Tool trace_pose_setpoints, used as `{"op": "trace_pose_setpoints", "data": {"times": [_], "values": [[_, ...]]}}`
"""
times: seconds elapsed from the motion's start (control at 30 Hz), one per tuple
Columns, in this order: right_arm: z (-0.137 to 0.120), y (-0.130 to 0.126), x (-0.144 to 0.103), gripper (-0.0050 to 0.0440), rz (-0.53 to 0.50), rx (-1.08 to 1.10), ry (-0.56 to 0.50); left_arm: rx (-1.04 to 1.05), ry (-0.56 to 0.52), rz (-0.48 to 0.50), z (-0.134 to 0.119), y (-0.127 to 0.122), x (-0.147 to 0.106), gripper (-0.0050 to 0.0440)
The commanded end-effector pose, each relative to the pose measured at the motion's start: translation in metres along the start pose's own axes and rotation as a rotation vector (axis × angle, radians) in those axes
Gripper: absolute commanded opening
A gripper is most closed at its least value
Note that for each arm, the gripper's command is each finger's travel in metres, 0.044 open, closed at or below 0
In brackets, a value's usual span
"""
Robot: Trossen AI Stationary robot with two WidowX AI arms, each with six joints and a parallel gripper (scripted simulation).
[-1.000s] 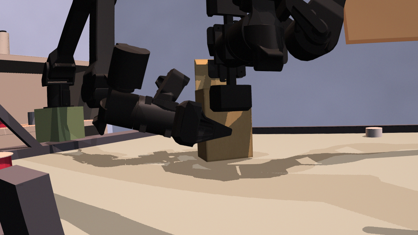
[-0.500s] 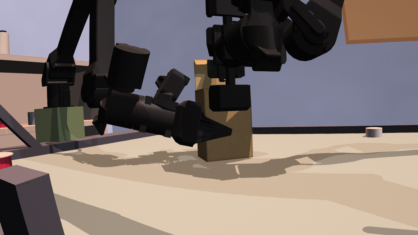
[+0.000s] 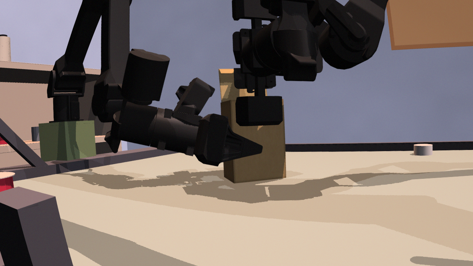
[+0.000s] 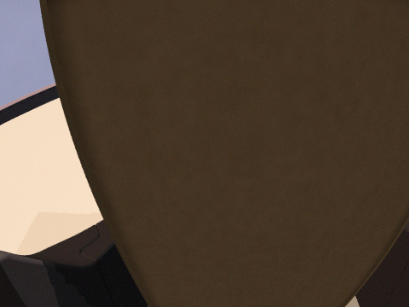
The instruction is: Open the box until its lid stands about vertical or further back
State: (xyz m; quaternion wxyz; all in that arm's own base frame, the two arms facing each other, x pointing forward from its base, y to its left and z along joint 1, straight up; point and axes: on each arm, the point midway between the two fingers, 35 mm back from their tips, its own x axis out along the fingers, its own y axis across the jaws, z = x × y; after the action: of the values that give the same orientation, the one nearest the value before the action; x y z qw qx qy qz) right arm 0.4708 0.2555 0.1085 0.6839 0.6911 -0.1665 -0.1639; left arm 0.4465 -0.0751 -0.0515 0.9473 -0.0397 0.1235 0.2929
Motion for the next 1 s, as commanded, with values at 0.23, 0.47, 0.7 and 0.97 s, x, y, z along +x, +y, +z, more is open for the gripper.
{"op": "trace_pose_setpoints", "data": {"times": [0.23, 0.47, 0.7, 0.97], "values": [[-0.001, 0.014, 0.004, 0.005, 0.01, 0.024, -0.002, -0.021, -0.013, -0.011, 0.011, -0.005, 0.0, 0.0294], [-0.001, 0.014, 0.008, 0.005, 0.01, 0.024, -0.002, -0.021, -0.013, -0.011, 0.011, -0.005, 0.0, 0.0294], [-0.002, 0.021, -0.004, 0.005, 0.01, 0.027, -0.002, -0.021, -0.013, -0.011, 0.011, -0.005, 0.0, 0.0294], [-0.001, 0.045, -0.044, 0.005, 0.009, 0.034, -0.001, -0.021, -0.013, -0.011, 0.011, -0.005, 0.0, 0.0294]]}}
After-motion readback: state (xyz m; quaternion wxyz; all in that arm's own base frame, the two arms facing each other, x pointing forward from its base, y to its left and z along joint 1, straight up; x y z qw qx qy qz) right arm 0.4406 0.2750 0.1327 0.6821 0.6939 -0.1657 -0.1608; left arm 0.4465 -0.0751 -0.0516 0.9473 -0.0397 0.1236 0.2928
